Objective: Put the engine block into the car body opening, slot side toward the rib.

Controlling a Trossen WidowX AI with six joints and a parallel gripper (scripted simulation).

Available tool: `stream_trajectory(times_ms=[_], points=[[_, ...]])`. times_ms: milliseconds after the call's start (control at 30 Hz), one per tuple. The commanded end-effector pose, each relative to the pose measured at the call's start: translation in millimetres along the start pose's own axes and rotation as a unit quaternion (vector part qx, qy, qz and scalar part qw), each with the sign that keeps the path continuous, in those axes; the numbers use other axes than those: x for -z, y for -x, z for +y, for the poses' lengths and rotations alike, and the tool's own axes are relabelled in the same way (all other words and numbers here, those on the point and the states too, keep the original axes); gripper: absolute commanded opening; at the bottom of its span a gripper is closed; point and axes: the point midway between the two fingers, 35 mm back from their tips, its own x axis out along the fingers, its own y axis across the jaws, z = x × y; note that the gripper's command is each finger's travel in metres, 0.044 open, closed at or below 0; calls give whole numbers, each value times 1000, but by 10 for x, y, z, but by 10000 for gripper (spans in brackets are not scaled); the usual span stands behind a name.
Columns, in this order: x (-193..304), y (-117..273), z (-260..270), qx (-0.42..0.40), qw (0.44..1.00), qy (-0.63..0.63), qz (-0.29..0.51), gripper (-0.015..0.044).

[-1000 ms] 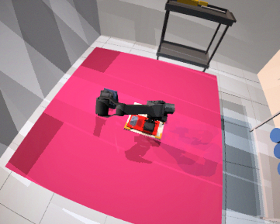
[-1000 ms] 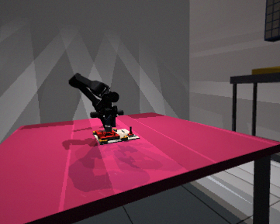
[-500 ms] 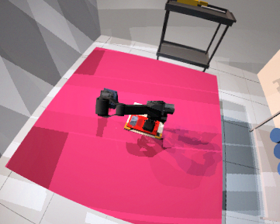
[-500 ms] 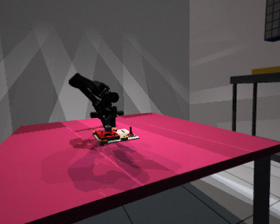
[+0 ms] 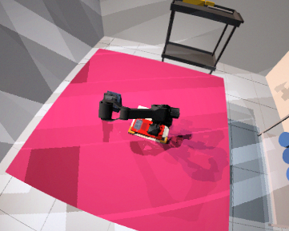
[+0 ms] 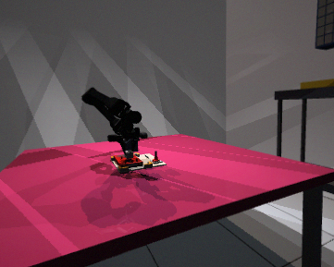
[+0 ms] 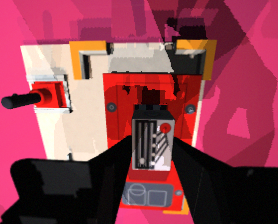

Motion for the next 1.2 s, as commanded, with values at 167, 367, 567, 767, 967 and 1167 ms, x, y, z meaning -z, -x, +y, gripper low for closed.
stream_trajectory(times_ms=[167,367,567,767,967,1167], points=[[-5,-28,-5,2,1000,-1,-2,159],[-5,-48,-5,2,1000,-1,-2,159],[-5,-68,-5,2,1000,-1,-2,159],[-5,-88,-5,3,1000,-1,-2,159],[-5,-109,-5,3,1000,-1,-2,159],[-6,-129,-5,3,1000,-1,-2,159]])
